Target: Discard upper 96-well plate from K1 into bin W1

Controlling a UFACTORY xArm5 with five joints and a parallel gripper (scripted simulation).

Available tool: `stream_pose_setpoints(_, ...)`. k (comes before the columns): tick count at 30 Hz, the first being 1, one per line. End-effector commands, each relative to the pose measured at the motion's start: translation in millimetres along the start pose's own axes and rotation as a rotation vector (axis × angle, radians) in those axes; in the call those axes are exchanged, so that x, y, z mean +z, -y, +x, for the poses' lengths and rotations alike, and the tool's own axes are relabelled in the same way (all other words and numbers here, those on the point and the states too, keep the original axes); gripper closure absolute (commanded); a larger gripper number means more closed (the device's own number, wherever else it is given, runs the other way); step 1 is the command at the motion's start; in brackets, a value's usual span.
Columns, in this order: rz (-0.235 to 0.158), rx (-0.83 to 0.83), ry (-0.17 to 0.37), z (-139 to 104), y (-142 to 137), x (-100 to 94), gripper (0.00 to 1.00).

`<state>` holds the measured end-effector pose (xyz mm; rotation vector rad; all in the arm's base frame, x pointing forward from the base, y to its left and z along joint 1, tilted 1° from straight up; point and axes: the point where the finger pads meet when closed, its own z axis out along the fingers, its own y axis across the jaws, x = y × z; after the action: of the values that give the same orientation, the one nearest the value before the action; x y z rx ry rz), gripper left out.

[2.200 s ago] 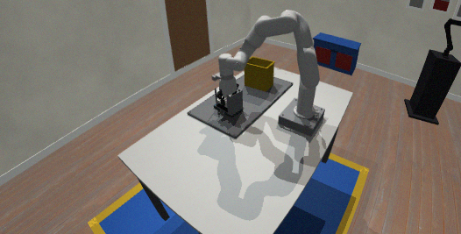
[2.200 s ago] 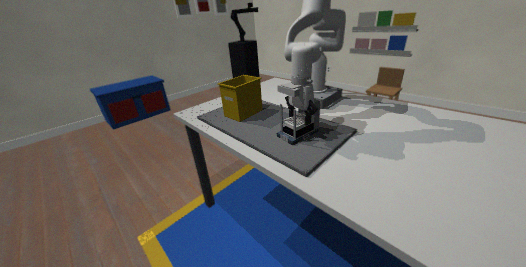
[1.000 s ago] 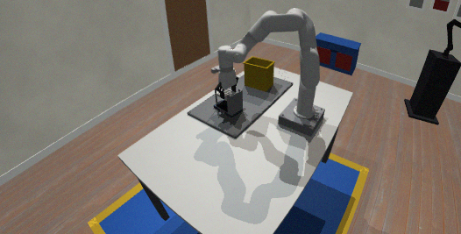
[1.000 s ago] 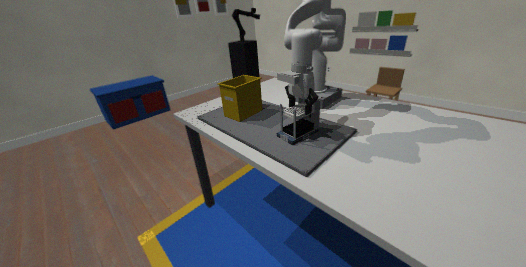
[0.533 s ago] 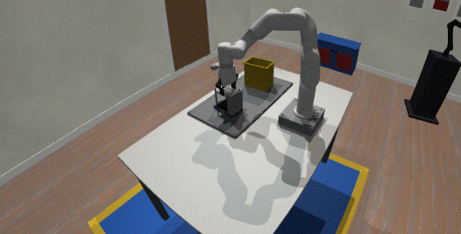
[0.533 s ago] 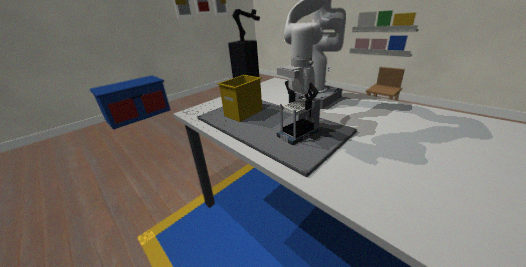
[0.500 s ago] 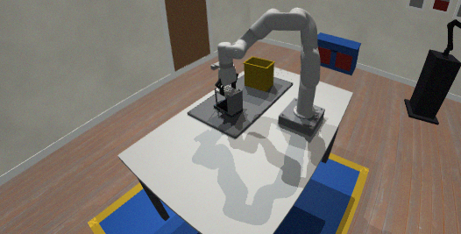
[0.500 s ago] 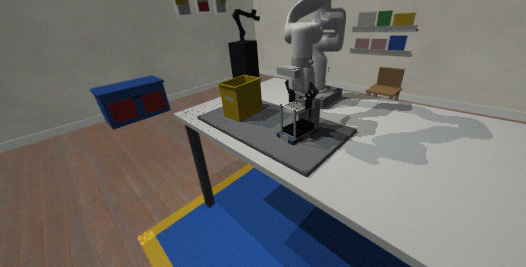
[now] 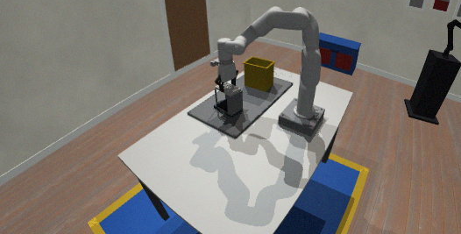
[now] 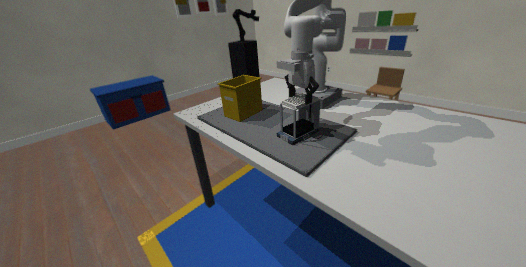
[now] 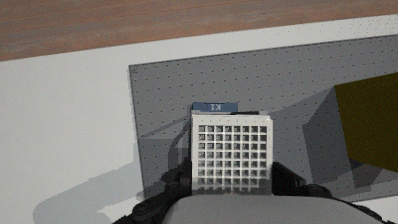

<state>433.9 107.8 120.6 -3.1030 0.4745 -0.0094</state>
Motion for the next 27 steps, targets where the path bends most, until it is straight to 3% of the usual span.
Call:
stream_pose_setpoints(1, 0.002, 0.0, -0.004, 1.3, 0.6, -9.8, 1.0)
stream_pose_setpoints(27, 0.002, 0.0, -0.004, 1.7, -0.3, -49.9, 1.0)
